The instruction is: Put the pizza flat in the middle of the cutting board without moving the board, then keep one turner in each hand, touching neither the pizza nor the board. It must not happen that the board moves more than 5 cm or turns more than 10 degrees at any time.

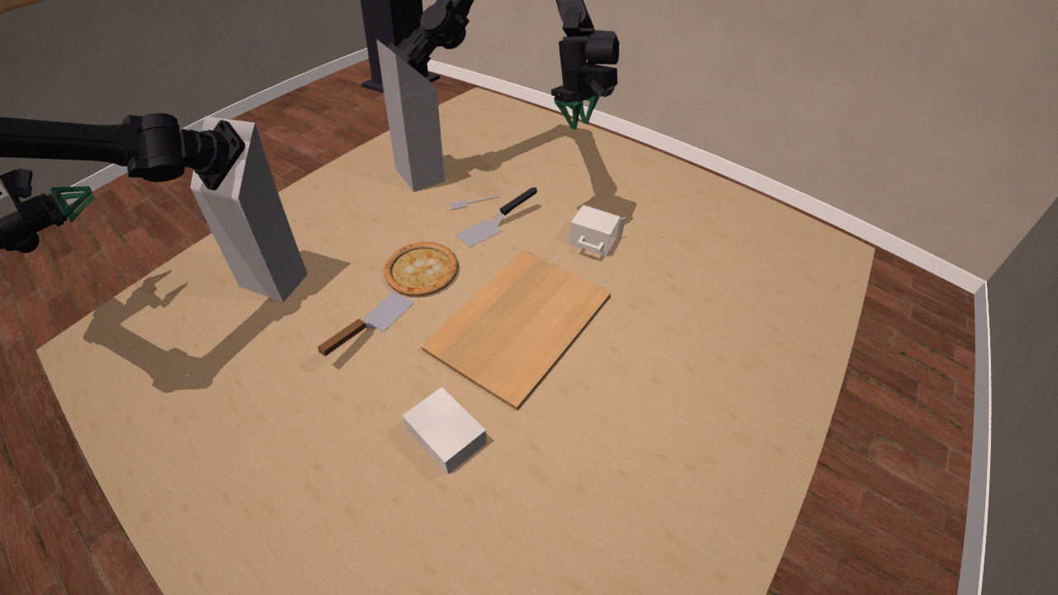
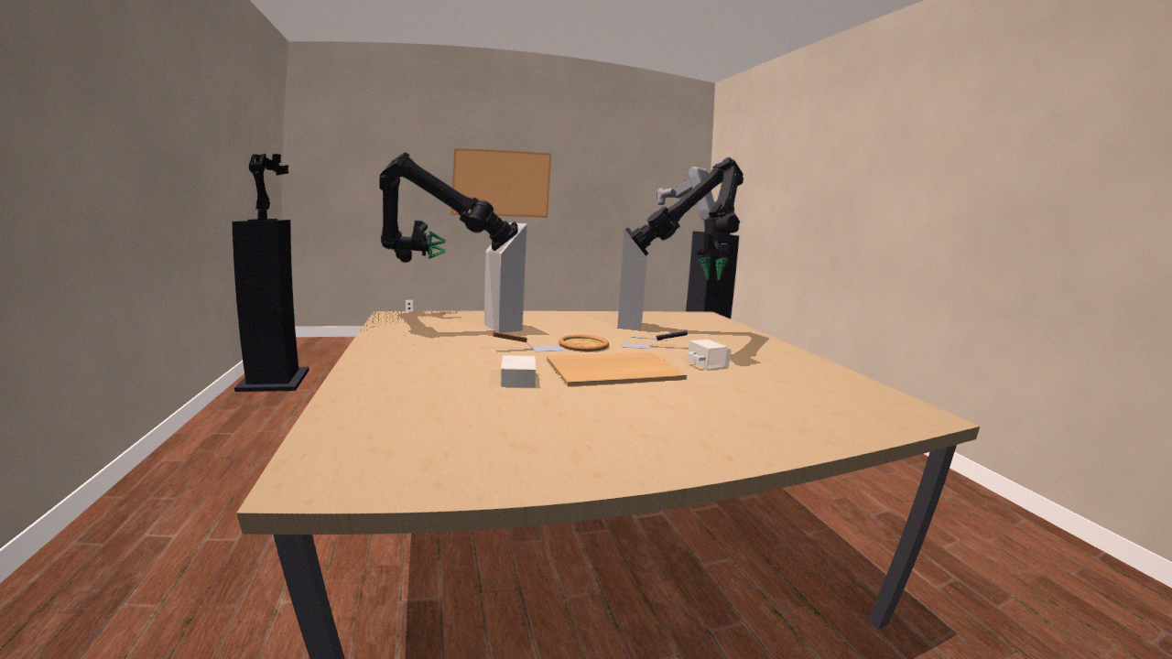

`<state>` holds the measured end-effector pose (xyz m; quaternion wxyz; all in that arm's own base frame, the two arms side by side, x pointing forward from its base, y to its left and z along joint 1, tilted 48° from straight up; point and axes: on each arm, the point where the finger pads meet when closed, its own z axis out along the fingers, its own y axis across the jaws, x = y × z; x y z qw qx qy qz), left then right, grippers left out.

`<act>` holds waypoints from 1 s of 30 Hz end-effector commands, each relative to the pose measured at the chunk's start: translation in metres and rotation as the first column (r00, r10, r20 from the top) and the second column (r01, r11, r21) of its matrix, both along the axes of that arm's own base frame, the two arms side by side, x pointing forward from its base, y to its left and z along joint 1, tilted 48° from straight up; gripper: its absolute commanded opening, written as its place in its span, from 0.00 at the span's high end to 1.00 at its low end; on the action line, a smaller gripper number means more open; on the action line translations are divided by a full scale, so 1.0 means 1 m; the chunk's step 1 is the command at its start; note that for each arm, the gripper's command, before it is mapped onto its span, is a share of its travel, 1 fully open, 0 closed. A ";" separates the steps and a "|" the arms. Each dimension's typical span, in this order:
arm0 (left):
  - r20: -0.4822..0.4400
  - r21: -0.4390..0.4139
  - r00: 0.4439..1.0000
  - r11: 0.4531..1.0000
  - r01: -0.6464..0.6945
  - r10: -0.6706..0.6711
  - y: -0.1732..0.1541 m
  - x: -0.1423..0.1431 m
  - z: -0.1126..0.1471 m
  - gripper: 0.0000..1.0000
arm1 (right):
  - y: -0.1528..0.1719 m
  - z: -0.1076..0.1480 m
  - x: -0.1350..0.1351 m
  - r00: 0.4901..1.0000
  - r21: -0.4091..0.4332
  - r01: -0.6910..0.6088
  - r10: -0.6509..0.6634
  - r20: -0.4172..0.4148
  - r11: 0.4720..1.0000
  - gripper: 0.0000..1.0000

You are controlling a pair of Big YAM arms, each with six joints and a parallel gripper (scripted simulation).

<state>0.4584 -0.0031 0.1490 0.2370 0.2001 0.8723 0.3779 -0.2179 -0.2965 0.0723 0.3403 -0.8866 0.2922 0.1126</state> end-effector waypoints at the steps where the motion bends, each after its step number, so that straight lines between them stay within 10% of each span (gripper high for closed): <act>1: 0.006 -0.002 1.000 1.000 0.003 -0.003 -0.002 0.001 0.003 0.59 | 0.000 0.002 -0.002 1.000 -0.005 0.004 -0.004 -0.003 1.000 0.00; 30: -0.002 0.000 1.000 1.000 -0.011 0.011 0.004 0.003 -0.001 0.52 | -0.002 -0.007 0.005 1.000 0.015 -0.011 0.011 0.006 1.000 0.00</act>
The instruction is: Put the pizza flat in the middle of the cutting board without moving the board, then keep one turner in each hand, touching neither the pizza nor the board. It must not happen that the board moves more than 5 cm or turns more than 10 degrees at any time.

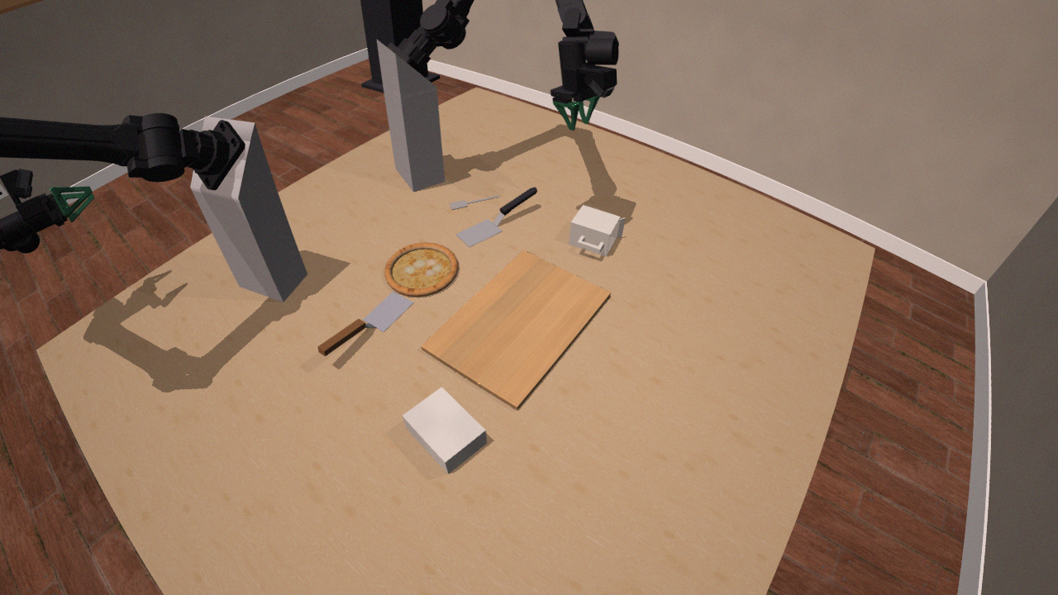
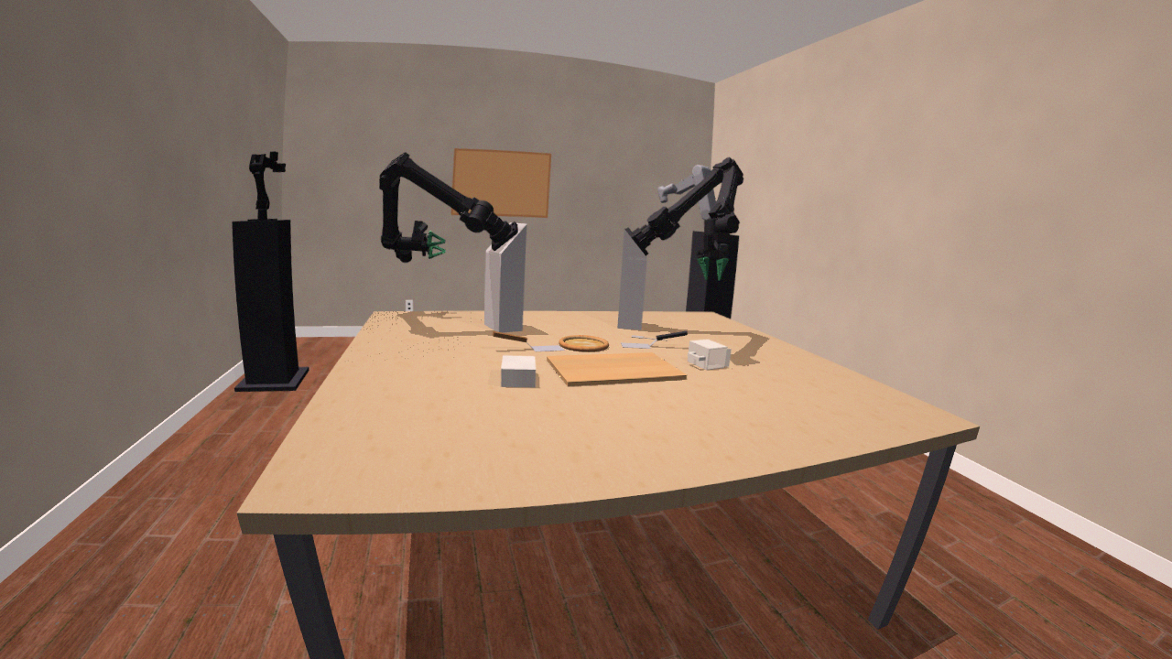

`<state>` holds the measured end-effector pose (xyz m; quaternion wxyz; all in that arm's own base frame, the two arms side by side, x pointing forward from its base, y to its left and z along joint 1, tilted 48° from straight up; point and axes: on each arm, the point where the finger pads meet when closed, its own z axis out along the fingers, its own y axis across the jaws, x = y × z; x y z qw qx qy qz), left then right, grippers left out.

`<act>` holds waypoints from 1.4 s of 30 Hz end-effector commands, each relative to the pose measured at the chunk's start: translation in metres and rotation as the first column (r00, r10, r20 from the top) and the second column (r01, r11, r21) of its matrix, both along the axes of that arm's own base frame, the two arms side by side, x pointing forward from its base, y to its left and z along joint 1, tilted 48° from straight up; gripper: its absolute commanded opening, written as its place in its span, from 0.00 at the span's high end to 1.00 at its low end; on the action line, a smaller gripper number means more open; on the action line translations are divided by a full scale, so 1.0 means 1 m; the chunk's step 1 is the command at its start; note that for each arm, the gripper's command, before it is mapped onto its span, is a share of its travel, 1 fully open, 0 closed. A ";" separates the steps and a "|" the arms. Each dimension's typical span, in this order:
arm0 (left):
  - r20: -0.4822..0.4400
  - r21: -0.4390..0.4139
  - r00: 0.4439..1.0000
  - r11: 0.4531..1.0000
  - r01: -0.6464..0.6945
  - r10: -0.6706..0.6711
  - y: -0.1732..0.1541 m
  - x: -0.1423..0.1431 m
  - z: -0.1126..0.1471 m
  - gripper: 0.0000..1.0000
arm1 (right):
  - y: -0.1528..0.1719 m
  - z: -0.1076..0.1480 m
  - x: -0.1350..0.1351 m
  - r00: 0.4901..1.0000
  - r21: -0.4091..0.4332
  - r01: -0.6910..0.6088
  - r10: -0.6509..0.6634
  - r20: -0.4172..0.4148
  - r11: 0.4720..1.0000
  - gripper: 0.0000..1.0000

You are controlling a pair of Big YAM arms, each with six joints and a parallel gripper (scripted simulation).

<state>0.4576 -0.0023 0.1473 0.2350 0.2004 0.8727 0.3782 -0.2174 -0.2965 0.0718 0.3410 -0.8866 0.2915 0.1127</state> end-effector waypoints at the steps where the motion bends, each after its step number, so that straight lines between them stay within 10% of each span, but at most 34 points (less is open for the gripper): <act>1: 0.002 -0.001 1.000 1.000 -0.009 0.009 0.003 0.004 0.001 0.52 | -0.002 -0.006 0.004 1.000 0.013 -0.010 0.010 0.005 1.000 0.00; 4: 0.002 -0.001 1.000 1.000 -0.009 0.009 0.003 0.004 0.001 0.52 | -0.002 -0.006 0.004 1.000 0.013 -0.010 0.010 0.005 1.000 0.00; 5: 0.002 -0.001 1.000 1.000 -0.009 0.009 0.003 0.004 0.001 0.52 | -0.002 -0.006 0.004 1.000 0.013 -0.010 0.010 0.005 1.000 0.52; 27: 0.039 -0.038 0.998 0.998 -0.049 0.050 0.005 0.004 -0.007 0.52 | -0.018 0.005 0.025 0.983 -0.038 -0.180 0.182 0.040 0.983 0.52; 42: 0.109 -0.132 0.980 0.980 -0.149 0.164 0.011 0.007 -0.030 0.52 | -0.049 -0.003 0.100 0.745 -0.080 -0.642 0.645 0.172 0.763 0.52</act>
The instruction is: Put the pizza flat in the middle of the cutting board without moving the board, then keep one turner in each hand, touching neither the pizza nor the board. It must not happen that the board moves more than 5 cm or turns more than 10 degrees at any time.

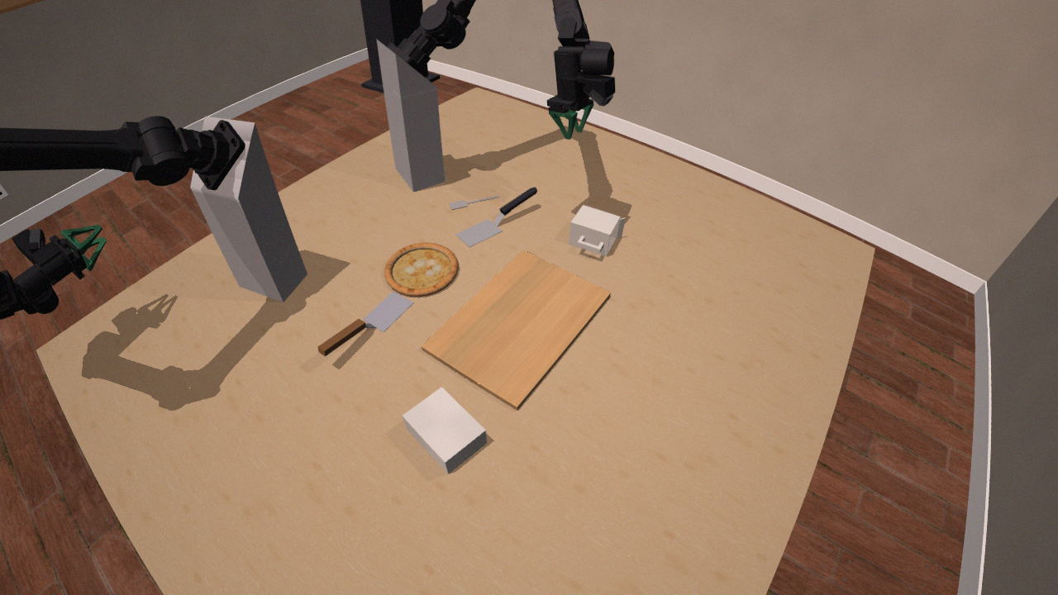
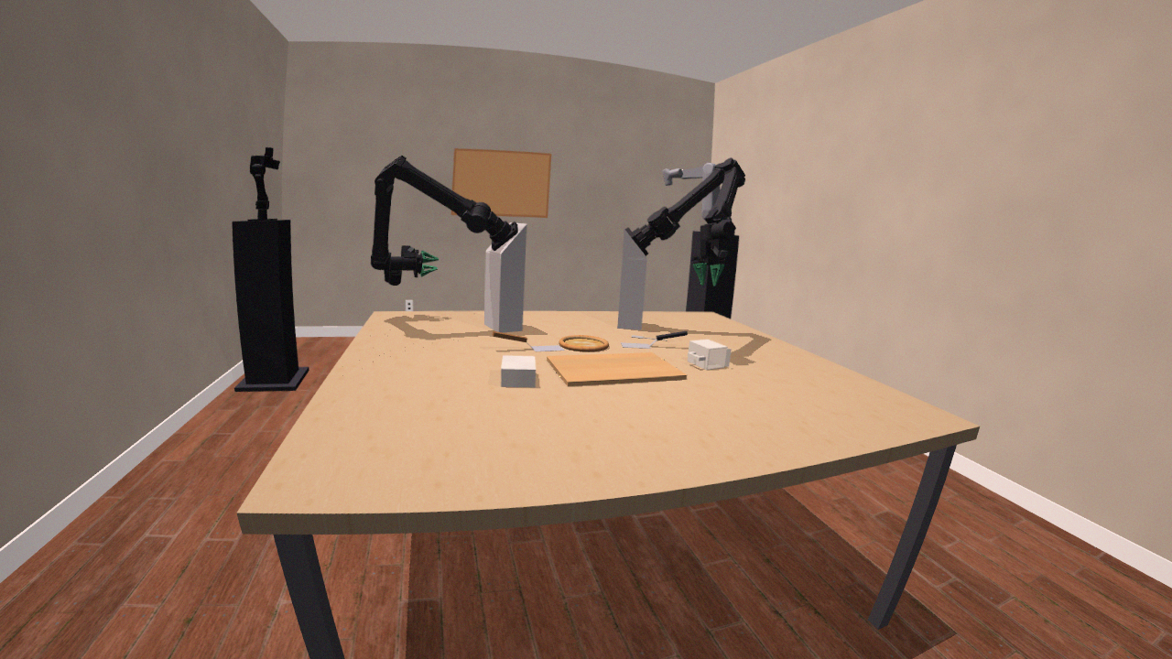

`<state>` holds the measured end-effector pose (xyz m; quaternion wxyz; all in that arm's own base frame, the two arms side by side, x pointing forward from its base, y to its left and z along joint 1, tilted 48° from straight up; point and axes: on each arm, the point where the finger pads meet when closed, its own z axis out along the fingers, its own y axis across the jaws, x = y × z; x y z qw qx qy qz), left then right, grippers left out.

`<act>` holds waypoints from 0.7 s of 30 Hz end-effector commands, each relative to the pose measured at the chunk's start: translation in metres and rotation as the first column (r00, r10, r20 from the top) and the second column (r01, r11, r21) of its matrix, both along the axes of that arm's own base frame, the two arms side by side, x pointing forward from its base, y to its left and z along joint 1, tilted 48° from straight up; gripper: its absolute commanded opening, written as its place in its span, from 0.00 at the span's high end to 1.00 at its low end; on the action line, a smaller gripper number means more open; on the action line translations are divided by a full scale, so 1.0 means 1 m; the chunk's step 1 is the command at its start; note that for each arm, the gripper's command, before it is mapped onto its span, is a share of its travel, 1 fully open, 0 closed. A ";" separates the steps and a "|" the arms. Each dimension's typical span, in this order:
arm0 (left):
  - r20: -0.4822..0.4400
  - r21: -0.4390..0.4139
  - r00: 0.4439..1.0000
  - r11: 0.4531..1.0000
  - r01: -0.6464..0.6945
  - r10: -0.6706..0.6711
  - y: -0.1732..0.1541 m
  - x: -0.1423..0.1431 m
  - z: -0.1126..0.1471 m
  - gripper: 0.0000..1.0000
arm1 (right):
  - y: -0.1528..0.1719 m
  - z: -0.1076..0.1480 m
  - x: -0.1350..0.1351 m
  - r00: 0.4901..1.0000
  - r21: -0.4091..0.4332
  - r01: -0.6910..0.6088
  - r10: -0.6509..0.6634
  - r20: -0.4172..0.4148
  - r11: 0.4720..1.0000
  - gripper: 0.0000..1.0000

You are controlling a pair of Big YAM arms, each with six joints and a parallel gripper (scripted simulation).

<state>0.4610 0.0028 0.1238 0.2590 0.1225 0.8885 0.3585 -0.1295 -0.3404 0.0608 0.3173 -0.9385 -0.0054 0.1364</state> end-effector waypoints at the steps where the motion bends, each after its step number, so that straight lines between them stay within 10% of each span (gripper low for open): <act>1: 0.039 -0.038 0.998 0.998 -0.050 0.052 0.006 0.004 -0.008 0.52 | -0.007 0.007 0.018 0.987 -0.018 -0.156 0.156 0.047 0.988 0.52; 14: 0.108 -0.114 0.985 0.986 -0.121 0.133 0.005 0.007 -0.019 0.52 | -0.016 -0.007 0.090 0.817 0.025 -0.564 0.554 0.157 0.825 0.52; 21: 0.123 -0.157 0.971 0.970 -0.187 0.207 0.015 0.003 -0.042 0.52 | -0.016 -0.006 0.139 0.614 0.019 -0.780 0.760 0.211 0.625 0.52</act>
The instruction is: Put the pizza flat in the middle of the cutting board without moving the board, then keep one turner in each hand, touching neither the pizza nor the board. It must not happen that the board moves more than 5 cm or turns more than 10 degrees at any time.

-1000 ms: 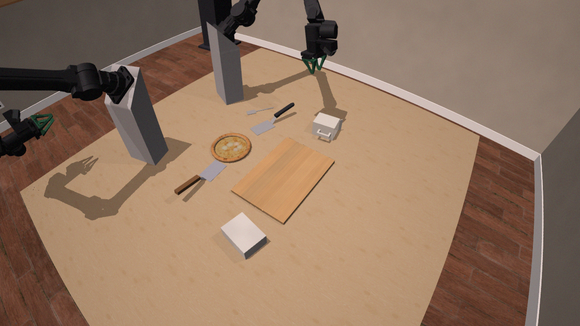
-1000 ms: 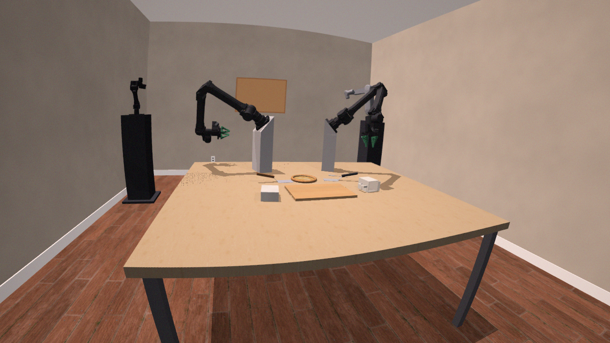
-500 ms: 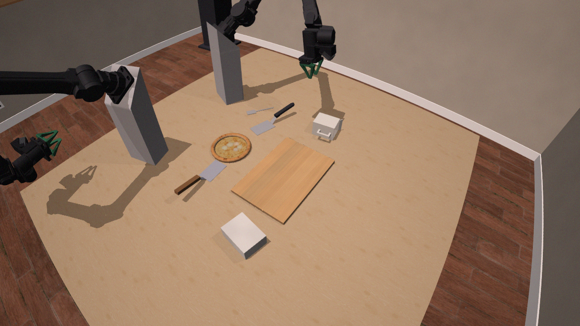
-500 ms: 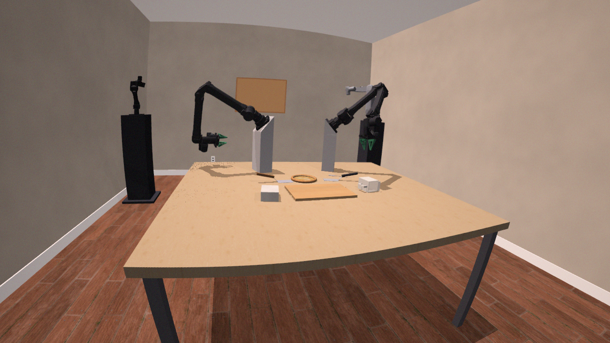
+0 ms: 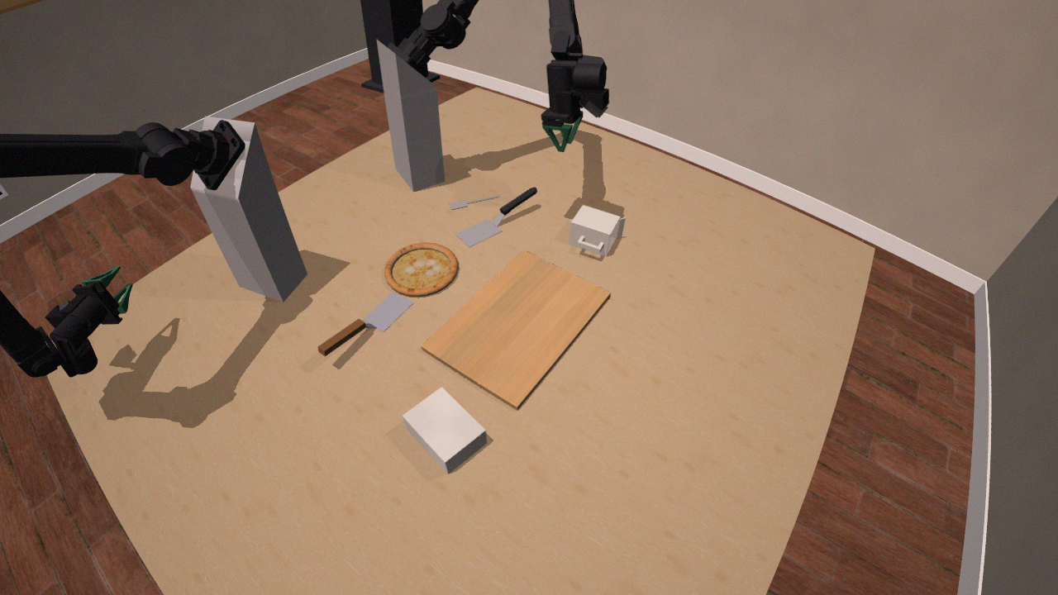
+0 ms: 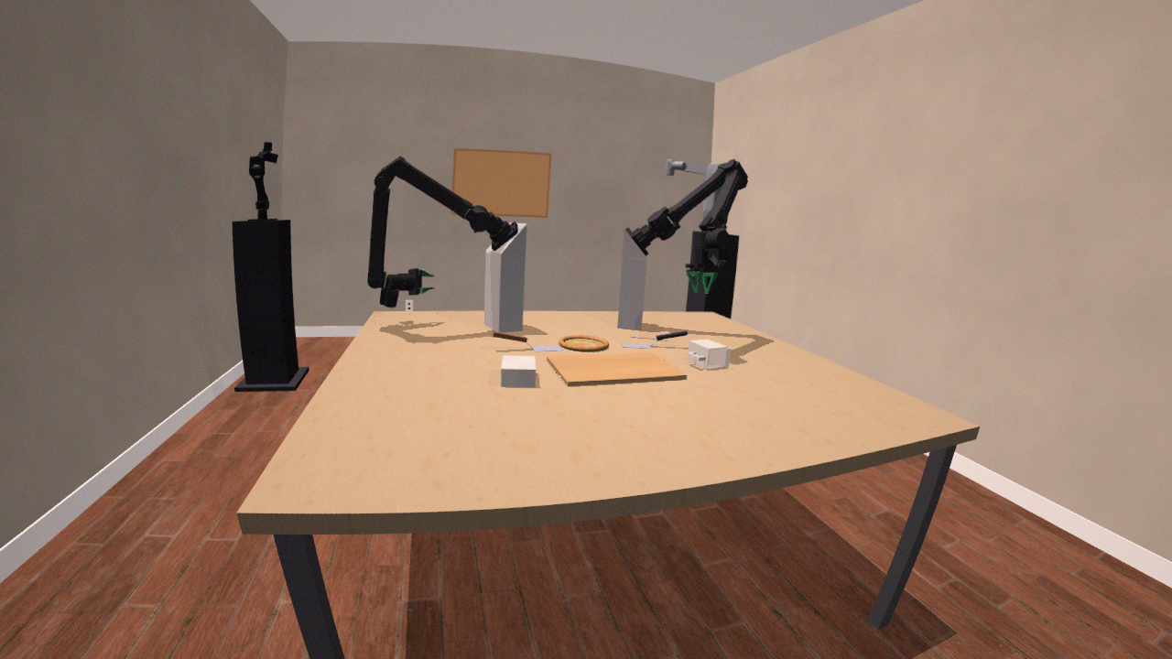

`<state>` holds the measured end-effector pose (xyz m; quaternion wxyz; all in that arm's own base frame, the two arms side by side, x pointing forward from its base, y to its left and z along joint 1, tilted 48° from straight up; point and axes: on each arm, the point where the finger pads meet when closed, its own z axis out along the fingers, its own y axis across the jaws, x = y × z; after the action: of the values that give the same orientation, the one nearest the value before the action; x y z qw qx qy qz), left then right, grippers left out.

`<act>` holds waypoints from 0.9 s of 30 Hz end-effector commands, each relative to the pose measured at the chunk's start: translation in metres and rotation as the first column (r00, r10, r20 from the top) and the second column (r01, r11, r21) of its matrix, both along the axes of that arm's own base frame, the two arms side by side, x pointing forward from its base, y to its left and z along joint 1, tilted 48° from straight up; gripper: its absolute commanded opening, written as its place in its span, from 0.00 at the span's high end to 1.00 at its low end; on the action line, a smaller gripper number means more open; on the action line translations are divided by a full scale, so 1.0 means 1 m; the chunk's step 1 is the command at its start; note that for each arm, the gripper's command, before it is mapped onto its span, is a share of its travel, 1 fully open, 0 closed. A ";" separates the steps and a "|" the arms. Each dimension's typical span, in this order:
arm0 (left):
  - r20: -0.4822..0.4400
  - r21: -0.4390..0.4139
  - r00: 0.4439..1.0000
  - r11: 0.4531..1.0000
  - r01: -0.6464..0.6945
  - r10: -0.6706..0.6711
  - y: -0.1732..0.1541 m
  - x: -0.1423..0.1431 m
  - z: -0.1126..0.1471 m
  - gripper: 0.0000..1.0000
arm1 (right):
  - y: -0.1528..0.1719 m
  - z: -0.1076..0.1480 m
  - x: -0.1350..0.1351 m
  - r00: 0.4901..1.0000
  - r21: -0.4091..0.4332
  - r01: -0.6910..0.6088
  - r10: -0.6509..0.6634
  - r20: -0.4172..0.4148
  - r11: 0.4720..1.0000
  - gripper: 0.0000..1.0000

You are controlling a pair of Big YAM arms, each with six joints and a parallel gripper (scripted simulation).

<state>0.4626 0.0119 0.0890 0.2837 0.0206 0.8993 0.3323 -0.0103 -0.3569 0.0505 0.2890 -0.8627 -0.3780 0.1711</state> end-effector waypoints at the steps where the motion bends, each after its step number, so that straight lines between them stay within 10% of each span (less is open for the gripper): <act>1: 0.039 -0.039 0.998 0.998 -0.055 0.056 0.006 0.002 -0.009 0.52 | 0.001 0.004 0.027 0.983 0.021 -0.182 0.181 0.043 0.983 0.52; 10: 0.092 -0.085 0.990 0.992 -0.095 0.103 0.004 0.005 -0.012 0.52 | 0.011 -0.007 0.070 0.894 0.089 -0.447 0.440 0.086 0.890 0.52; 27: 0.161 -0.184 0.959 0.961 -0.205 0.235 0.012 0.002 -0.040 0.52 | 0.046 -0.014 0.162 0.481 0.182 -0.874 0.857 0.187 0.451 0.52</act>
<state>0.4576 0.0248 0.0425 0.3075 -0.1108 0.8970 0.2975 0.1542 -0.3144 0.0392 0.2496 -0.5445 -0.7698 0.2205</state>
